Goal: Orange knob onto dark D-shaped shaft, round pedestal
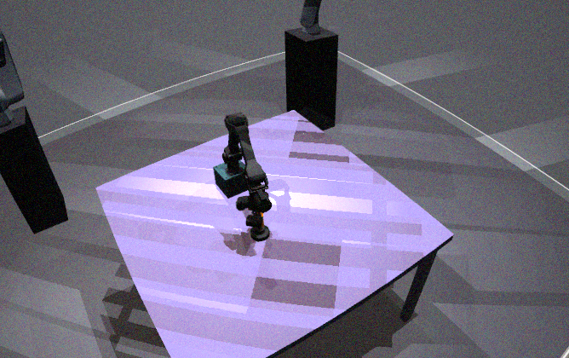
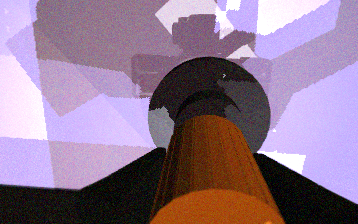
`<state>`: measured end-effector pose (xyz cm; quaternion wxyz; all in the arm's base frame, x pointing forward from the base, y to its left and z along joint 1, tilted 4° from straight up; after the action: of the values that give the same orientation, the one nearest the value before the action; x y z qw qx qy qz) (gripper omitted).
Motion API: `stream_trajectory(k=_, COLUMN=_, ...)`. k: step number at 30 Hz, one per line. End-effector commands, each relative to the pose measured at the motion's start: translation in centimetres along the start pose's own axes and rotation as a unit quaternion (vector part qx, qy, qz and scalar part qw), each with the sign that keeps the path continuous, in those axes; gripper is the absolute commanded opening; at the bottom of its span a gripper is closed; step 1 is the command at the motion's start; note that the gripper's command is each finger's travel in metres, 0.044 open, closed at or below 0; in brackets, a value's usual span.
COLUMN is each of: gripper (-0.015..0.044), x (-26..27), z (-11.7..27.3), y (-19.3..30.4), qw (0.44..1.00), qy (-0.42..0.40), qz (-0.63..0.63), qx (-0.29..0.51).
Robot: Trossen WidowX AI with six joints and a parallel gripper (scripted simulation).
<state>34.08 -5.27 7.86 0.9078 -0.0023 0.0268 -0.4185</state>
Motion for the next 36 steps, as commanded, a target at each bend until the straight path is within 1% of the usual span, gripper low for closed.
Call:
stream_trajectory(k=1, gripper=0.0, x=0.08, z=-0.04, y=0.06, qw=1.0, qy=-0.001, qz=-0.02, qx=0.001)
stream_trajectory(k=36, gripper=0.0, x=-0.12, z=-0.4, y=-0.07, qw=1.0, qy=-0.001, qz=-0.02, qx=0.001)
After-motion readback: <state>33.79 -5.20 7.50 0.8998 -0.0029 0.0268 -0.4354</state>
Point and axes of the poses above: the point midway between the two fingers, 35 mm back from their tips, its own z axis back along the fingers, its own x axis across the jaws, y = z × x, the point moved 10 cm from there along z, back along the fingers, and after that the axes turned 9 degrees about -z, right-handed, at the moved point
